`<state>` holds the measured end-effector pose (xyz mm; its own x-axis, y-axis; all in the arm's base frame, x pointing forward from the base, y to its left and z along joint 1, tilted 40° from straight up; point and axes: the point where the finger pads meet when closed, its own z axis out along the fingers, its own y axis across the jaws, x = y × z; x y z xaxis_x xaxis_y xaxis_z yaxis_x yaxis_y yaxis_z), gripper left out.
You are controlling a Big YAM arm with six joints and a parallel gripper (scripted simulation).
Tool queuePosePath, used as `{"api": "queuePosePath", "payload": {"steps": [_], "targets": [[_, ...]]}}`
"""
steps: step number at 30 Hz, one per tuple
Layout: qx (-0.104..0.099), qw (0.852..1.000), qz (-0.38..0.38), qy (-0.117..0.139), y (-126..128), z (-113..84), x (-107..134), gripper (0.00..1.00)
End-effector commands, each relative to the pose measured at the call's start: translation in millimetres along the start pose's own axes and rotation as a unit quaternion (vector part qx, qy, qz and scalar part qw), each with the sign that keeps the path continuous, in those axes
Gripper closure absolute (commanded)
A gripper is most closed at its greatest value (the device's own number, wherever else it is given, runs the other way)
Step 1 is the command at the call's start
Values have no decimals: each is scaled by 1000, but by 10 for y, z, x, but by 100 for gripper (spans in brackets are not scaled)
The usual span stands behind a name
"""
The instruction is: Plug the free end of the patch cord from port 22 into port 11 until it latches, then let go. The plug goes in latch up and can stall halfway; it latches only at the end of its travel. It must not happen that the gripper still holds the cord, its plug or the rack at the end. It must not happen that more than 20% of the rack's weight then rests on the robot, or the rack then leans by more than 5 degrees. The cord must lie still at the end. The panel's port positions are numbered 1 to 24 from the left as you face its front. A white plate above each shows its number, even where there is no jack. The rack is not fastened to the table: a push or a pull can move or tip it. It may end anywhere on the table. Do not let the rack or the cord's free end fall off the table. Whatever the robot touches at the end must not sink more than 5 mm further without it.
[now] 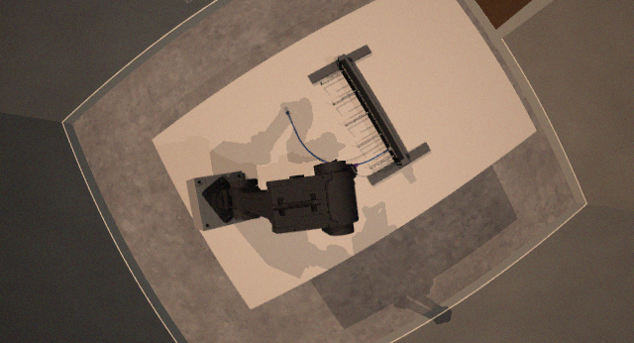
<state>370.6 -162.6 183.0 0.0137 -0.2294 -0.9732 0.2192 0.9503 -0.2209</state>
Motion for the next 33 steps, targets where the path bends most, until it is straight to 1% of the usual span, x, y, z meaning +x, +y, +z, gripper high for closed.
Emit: {"api": "queuePosePath", "payload": {"steps": [1, 8, 11, 15, 23, 25, 29, 33], "targets": [[5, 1000, 0, -8, -67, -3, -73, 100], [0, 1000, 0, -6, -23, 10, -53, 100], [-2, 1000, 1, -3, -5, 95, -28, 100], [-4, 1000, 0, 0, 12, 326, -6, 100], [-5, 1000, -3, 2, 34, 998, 13, 100], [-5, 1000, -3, 2, 34, 998, 13, 100], [-5, 1000, -2, 3, 41, 1267, 17, 100], [-6, 1000, -1, 3, 45, 1406, 18, 100]]}}
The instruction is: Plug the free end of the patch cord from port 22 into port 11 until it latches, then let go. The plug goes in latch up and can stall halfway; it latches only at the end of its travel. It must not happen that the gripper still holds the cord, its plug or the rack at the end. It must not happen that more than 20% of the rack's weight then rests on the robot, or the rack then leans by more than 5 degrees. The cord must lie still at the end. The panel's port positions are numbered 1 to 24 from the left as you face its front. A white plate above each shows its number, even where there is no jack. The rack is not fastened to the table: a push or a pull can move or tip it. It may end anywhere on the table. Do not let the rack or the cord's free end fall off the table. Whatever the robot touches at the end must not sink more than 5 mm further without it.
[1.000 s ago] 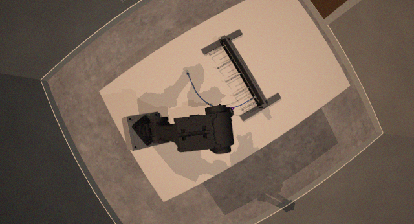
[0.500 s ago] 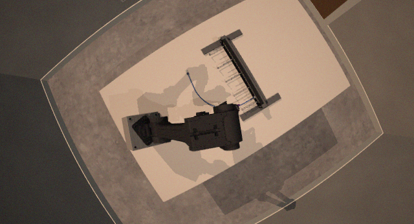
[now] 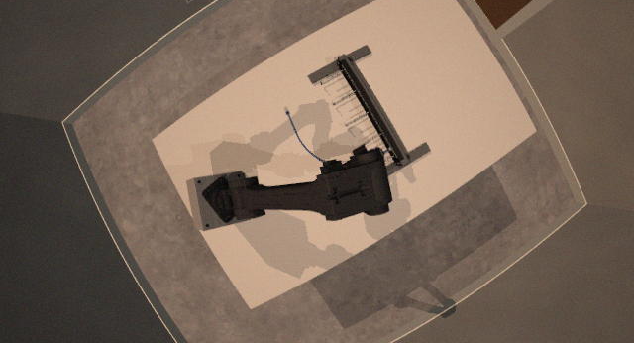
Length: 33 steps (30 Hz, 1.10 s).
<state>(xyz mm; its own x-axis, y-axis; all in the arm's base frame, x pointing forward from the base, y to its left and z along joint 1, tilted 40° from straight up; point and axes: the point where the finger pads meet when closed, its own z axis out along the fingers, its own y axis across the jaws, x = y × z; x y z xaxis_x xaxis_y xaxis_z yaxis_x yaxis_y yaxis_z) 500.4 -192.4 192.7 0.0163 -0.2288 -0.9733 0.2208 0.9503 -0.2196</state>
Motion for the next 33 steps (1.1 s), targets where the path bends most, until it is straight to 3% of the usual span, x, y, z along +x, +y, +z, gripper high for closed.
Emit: {"api": "queuePosePath", "payload": {"steps": [1, 33], "targets": [[-7, 1000, -2, 4, 67, 85, 26, 100], [7, 1000, -8, -12, -72, 49, -143, 100]]}}
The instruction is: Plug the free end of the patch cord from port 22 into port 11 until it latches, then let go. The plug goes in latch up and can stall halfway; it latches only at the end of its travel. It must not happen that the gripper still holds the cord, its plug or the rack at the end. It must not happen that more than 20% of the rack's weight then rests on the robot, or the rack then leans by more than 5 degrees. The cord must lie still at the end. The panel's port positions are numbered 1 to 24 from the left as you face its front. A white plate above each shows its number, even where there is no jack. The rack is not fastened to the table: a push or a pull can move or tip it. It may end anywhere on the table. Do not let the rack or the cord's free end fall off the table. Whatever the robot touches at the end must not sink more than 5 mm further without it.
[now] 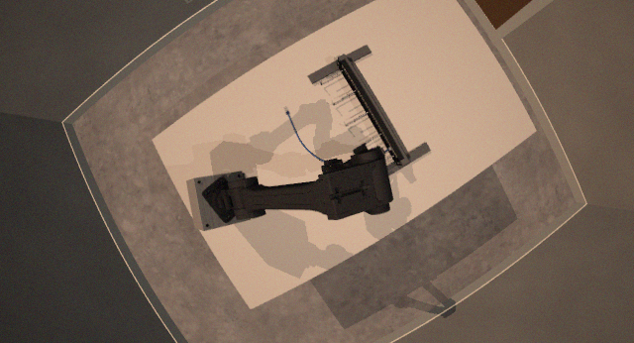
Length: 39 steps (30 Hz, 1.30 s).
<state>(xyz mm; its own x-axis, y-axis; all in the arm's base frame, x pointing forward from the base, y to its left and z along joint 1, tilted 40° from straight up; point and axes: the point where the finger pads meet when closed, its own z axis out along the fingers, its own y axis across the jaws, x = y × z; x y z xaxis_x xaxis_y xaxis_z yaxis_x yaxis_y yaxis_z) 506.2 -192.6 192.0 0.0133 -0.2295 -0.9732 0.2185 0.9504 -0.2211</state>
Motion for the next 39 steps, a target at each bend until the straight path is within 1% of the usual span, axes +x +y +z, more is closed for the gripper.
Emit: {"api": "queuePosePath", "payload": {"steps": [1, 21, 30, 33, 35, 39], "targets": [[9, 1000, -7, -13, -86, -7, -148, 100], [9, 1000, -7, -12, -94, 19, -124, 100], [9, 1000, -6, -9, -85, -1, -96, 100], [10, 1000, -7, -13, -92, -57, -121, 100], [10, 1000, -8, -15, -94, -132, -137, 100], [10, 1000, -8, -18, -92, -378, -149, 100]]}}
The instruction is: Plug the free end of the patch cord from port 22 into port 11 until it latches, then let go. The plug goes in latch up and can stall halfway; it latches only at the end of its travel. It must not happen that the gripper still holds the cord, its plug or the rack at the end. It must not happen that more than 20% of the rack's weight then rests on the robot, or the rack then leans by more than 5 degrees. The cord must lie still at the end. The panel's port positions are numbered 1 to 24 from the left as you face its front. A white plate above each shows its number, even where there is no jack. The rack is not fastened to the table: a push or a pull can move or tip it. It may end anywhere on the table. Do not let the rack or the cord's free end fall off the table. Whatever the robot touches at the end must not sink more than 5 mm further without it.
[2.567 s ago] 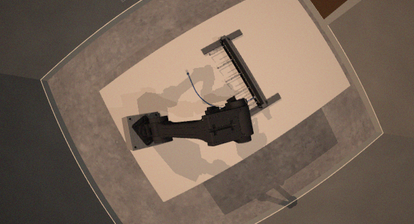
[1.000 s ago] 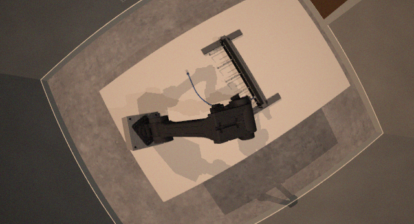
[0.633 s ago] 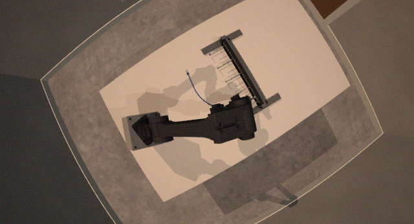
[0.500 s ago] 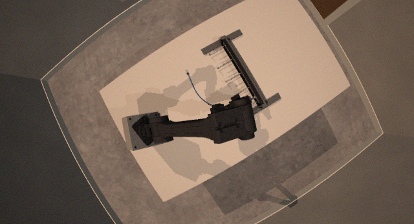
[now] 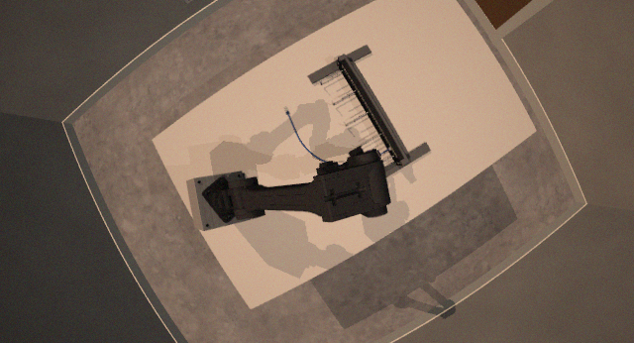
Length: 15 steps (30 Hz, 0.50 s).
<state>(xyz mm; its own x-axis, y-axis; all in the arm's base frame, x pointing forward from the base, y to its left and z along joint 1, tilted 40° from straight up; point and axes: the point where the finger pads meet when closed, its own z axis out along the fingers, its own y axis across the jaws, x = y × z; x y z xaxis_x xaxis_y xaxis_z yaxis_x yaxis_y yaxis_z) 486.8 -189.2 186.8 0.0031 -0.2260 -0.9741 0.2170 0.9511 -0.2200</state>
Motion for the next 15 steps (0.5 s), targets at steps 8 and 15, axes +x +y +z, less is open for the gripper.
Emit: {"api": "queuePosePath", "payload": {"steps": [8, 15], "targets": [[11, 1000, -7, -25, -79, -692, -172, 100], [10, 1000, -5, -23, -64, -1157, -147, 100]]}}
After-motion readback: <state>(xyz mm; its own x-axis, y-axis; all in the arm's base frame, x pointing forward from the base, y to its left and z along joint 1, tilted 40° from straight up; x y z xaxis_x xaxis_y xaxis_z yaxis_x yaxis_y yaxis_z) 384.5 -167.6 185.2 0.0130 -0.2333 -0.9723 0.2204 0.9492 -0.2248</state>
